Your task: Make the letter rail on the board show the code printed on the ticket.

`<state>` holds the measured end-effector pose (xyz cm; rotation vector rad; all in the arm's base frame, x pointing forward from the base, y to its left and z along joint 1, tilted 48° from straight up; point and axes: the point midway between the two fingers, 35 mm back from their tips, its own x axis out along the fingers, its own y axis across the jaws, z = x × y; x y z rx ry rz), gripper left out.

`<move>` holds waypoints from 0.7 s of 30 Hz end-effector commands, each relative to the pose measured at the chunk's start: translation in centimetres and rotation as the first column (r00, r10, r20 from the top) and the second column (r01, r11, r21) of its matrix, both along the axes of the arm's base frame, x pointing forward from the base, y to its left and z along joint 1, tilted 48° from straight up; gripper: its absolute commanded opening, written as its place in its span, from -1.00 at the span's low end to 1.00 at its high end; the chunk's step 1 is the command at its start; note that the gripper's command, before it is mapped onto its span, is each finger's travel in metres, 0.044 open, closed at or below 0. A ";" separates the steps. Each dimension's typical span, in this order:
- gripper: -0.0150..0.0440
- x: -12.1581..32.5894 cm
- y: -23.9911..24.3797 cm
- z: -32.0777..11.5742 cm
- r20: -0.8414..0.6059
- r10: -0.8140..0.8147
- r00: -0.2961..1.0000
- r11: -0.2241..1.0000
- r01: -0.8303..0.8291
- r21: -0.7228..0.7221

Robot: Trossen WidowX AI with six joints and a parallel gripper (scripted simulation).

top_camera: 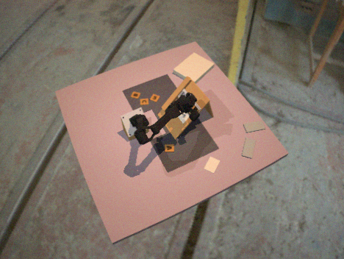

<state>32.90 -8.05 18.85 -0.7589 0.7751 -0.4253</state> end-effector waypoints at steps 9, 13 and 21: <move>-0.49 -0.1 0.6 -1.1 -0.002 -0.005 1.000 1.000 0.005 0.001; -0.49 -0.1 0.8 -1.3 -0.002 -0.005 1.000 1.000 0.005 0.002; -0.49 0.0 1.2 -1.9 -0.002 -0.005 1.000 1.000 0.005 0.002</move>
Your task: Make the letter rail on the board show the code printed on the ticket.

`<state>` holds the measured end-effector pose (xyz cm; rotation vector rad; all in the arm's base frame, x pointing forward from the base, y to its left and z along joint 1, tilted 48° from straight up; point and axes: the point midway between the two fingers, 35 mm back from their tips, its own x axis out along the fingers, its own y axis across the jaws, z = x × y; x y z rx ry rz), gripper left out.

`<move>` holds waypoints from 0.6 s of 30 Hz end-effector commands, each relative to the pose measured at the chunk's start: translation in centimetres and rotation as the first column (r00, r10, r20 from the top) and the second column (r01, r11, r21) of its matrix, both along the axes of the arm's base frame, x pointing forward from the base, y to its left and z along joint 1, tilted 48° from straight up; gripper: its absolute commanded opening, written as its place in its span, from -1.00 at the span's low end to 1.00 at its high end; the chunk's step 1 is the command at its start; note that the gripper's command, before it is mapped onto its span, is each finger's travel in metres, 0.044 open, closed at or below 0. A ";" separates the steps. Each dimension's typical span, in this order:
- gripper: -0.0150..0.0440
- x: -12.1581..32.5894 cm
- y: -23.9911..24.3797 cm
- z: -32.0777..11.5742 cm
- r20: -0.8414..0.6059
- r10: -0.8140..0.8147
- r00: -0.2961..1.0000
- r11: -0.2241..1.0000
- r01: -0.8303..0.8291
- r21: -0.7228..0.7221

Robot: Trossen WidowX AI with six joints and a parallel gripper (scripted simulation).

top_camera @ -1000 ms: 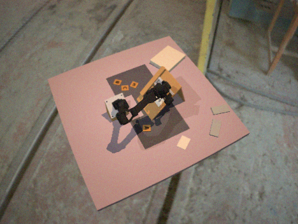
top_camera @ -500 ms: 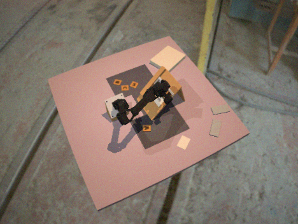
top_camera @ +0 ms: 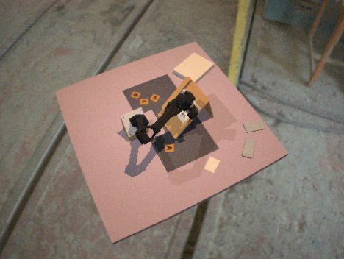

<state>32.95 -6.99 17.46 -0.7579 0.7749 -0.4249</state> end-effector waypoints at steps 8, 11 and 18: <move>-0.49 0.0 0.6 -1.0 -0.002 -0.005 1.000 1.000 0.005 0.001; -0.49 0.0 0.8 -1.1 -0.002 -0.005 1.000 1.000 0.005 0.001; -0.49 0.0 1.2 -1.6 -0.002 -0.005 1.000 1.000 0.005 0.001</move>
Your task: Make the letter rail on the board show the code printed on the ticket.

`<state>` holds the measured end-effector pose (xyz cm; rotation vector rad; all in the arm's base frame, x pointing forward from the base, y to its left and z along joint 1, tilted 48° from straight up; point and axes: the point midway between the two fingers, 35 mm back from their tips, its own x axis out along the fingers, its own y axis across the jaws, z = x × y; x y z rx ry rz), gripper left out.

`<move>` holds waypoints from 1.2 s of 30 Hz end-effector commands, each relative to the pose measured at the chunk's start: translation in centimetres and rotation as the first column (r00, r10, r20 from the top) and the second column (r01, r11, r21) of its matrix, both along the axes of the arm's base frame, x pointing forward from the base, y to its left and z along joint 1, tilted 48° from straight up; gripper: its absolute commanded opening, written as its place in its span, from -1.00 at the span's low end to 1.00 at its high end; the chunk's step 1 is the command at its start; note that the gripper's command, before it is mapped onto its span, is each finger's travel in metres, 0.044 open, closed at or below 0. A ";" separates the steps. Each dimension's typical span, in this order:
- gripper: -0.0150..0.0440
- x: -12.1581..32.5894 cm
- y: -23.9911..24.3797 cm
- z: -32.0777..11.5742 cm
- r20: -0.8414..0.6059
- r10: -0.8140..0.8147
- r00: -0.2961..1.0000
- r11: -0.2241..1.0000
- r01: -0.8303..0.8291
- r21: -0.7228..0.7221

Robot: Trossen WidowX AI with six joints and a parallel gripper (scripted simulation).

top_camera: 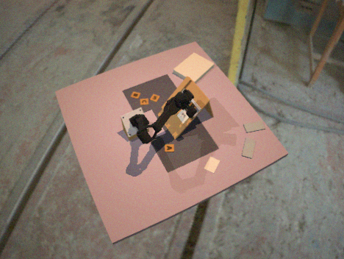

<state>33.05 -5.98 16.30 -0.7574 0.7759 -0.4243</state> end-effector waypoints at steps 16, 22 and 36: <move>-0.49 0.1 1.1 -1.4 -0.002 -0.005 1.000 1.000 0.005 0.001; -0.49 0.1 1.4 -1.8 -0.002 -0.005 1.000 1.000 0.005 0.001; -0.49 0.2 2.2 -2.6 -0.001 -0.005 1.000 1.000 0.005 0.002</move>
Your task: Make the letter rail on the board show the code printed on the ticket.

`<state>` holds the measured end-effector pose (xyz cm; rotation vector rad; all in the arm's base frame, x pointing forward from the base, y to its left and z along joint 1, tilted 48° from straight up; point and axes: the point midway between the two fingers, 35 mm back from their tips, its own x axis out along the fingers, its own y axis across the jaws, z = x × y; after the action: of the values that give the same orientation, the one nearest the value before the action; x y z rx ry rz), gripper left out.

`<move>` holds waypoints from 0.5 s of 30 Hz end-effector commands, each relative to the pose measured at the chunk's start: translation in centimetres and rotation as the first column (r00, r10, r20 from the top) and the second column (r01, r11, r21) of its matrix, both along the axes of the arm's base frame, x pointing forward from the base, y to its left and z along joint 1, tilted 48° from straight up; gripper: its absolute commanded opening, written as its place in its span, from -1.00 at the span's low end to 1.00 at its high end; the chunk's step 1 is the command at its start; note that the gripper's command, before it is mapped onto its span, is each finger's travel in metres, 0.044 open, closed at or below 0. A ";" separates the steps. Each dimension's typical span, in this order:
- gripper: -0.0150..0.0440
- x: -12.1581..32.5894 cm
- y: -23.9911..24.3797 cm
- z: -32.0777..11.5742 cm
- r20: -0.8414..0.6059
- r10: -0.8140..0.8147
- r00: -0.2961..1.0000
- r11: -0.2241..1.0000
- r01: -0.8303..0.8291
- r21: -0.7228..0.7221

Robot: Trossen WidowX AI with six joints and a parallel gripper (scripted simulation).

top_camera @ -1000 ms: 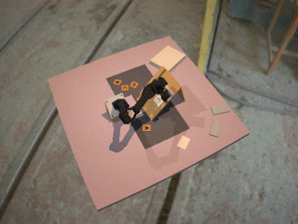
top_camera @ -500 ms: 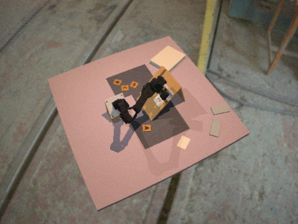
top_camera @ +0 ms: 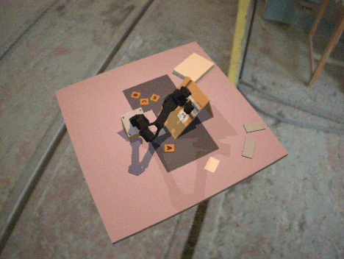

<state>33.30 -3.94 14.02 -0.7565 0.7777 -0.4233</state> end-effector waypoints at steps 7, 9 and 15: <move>-0.49 0.0 0.6 -0.8 0.000 -0.005 1.000 1.000 0.005 0.001; -0.49 0.0 0.7 -0.9 0.000 -0.005 1.000 1.000 0.005 0.001; -0.49 0.1 1.0 -1.3 0.000 -0.005 1.000 1.000 0.005 0.001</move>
<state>33.40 -3.09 13.07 -0.7562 0.7785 -0.4228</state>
